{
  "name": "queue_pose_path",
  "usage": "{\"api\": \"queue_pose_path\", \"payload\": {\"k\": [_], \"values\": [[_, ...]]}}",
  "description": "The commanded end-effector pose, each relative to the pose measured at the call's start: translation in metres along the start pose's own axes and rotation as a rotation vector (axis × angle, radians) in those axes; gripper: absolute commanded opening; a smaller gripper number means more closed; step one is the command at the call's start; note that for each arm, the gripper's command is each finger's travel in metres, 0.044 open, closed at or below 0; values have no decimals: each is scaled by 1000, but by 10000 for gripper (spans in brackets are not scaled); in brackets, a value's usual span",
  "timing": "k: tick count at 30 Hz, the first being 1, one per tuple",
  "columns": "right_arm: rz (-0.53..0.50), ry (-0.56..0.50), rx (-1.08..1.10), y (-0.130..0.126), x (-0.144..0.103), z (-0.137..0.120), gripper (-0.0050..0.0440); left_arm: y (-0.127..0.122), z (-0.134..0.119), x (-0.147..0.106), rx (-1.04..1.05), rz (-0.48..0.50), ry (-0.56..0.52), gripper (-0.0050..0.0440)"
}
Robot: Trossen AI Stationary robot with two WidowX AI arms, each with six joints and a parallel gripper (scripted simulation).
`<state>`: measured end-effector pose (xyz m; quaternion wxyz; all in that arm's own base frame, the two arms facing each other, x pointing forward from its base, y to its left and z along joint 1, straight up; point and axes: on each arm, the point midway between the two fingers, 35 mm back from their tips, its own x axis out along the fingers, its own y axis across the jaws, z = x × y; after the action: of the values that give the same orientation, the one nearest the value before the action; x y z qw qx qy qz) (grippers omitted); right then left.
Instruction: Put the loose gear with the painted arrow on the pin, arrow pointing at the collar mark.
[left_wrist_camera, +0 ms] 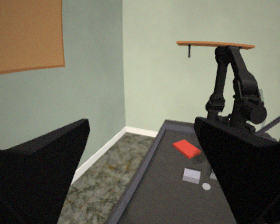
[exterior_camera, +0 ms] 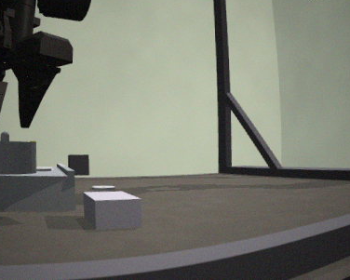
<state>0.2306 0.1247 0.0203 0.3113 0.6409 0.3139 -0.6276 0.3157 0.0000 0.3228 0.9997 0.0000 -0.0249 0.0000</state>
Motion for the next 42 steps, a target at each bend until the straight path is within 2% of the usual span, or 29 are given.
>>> {"api": "queue_pose_path", "payload": {"k": [1, 28, 36, 41, 42], "values": [[7, 19, -4, 1, -4, -4, 370, 0, 9, -1, 0, 0, -22, 400], [7, 19, -4, 1, -4, -4, 370, 0, 9, -1, 0, 0, -22, 400], [9, 24, -4, 2, -17, -5, 370, 0, 9, -1, 0, 0, -22, 400], [8, 22, -4, 2, -14, -5, 370, 0, 9, -1, 0, 0, -22, 400], [9, 24, -4, 2, -28, -5, 370, 0, 9, -1, 0, 0, -22, 400]]}}
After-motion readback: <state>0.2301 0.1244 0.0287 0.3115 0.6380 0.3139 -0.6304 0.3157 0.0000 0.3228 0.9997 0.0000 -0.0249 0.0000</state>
